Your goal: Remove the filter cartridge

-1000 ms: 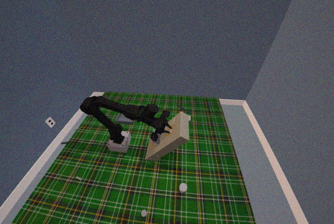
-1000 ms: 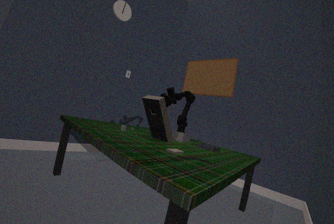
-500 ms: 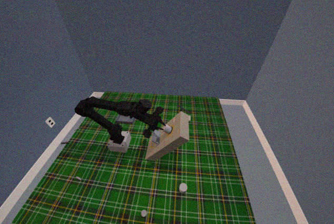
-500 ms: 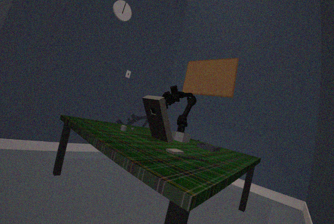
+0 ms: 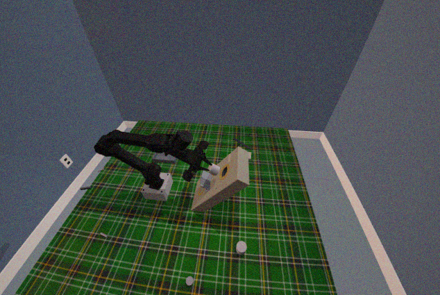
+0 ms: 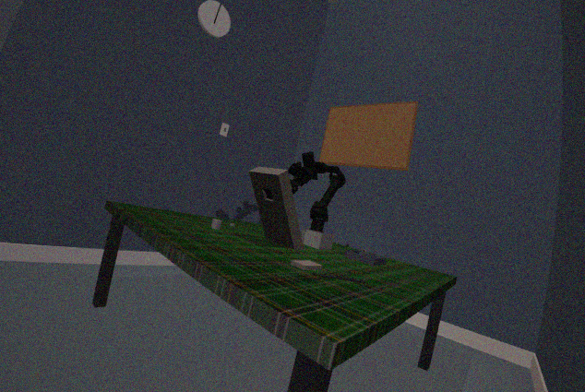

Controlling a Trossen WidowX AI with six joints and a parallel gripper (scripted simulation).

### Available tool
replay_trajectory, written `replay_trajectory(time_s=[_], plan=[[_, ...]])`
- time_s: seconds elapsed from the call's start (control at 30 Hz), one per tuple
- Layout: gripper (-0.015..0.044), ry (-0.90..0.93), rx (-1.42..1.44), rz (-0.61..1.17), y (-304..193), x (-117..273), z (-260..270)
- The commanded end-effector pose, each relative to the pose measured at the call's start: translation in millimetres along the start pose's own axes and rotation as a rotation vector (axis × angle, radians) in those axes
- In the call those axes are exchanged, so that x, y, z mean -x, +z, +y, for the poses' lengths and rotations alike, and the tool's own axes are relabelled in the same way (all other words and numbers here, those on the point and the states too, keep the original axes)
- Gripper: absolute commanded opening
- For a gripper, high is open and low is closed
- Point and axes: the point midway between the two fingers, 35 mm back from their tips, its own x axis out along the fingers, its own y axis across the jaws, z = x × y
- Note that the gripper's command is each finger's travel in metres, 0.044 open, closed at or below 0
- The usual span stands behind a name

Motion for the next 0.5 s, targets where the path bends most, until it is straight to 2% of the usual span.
replay_trajectory(time_s=[0.0, 0.47], plan=[[0.0000, 0.006, 0.006, -0.012, -7, 0, -6], [0.0000, 0.005, 0.006, -0.010, -44, -7, -35]])
